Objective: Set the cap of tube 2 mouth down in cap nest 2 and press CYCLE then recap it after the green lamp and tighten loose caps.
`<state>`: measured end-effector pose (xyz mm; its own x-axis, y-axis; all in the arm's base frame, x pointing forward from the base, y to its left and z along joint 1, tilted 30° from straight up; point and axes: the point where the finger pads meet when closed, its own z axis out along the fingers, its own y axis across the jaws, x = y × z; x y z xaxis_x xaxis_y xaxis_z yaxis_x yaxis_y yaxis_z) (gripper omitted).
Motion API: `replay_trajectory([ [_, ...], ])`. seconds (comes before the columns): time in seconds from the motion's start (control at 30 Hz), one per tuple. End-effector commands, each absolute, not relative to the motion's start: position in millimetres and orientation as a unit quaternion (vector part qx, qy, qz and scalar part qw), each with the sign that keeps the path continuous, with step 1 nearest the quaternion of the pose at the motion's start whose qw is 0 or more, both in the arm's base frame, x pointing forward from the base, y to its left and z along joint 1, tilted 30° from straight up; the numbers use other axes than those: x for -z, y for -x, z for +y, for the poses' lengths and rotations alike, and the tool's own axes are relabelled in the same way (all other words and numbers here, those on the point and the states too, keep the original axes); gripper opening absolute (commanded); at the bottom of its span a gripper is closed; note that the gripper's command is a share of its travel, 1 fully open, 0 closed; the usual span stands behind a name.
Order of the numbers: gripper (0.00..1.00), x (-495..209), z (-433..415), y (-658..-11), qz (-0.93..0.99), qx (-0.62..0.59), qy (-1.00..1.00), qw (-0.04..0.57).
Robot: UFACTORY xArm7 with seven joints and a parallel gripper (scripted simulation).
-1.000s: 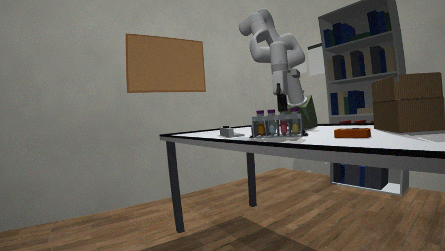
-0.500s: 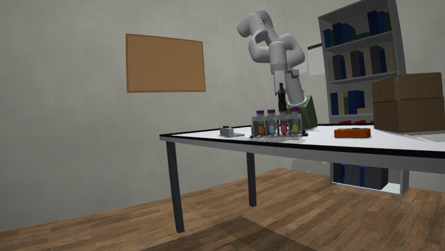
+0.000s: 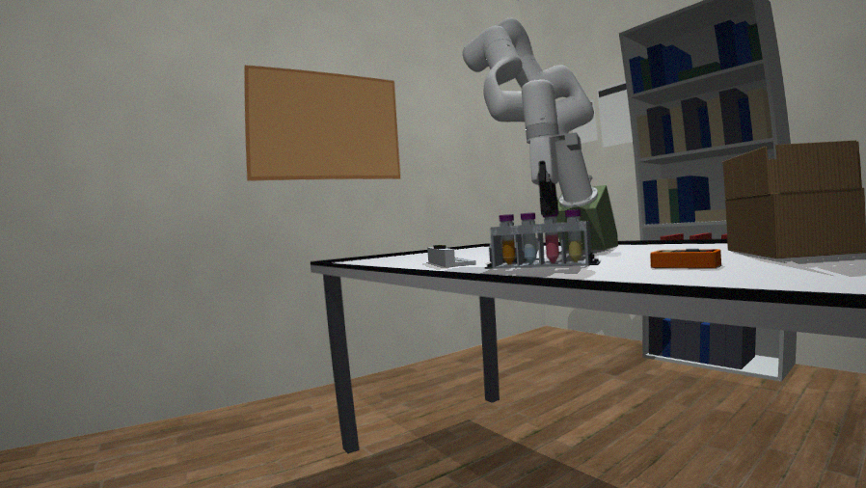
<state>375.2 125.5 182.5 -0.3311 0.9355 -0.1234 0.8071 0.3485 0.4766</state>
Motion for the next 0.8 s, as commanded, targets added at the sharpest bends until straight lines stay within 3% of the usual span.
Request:
replay_trajectory([
  [0.0,0.46,-185.4,126.1,-374.6,0.783,-0.173,-0.565,0.194],
  [0.4,0.46,-188.1,125.8,-373.0,0.783,-0.173,-0.565,0.194],
  [0.43,0.00,-188.1,125.8,-373.0,0.783,-0.173,-0.565,0.194],
  [0.77,0.00,-188.1,125.8,-373.0,0.783,-0.173,-0.565,0.194],
])
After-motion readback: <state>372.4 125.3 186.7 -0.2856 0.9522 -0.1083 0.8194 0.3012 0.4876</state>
